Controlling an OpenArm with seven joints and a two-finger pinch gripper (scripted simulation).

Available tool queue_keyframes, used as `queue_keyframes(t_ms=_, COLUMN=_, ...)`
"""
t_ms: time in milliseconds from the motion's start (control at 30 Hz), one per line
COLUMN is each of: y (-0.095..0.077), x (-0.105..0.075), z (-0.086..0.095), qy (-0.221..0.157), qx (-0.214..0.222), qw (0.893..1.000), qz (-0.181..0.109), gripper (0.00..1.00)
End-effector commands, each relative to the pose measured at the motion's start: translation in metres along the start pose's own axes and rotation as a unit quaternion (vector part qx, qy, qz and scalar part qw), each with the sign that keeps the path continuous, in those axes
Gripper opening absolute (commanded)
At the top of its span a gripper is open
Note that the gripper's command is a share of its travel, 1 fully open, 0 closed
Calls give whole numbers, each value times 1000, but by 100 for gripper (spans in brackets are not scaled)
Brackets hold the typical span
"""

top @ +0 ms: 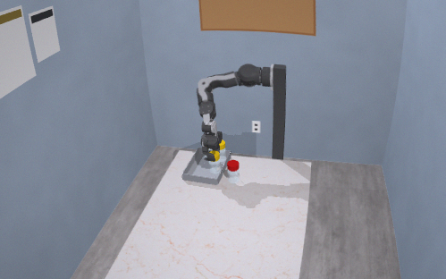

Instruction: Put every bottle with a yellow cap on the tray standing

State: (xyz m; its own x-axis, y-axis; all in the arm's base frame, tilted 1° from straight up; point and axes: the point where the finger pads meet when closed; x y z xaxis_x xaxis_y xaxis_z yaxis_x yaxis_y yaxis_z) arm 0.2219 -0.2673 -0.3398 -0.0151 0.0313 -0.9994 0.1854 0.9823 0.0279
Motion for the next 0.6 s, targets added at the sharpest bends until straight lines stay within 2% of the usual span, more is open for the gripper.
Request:
queue_keyframes(t_ms=0, y=0, x=-3, z=3, qy=-6, qx=1, qw=1000, qz=2, gripper=0)
queue_keyframes(t_ms=567, y=0, x=-1, z=1, qy=-2, qx=0, qw=1000, qz=1, gripper=0)
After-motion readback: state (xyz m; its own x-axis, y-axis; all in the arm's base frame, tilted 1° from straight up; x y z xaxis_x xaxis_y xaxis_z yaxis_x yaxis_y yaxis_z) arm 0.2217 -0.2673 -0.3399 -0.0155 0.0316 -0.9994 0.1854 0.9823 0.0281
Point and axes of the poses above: the point where the finger pads meet when closed, its own x axis out along the fingers, its own z axis across the jaws, y = z × x, and after that the axes turned 8 degrees about x, right-handed
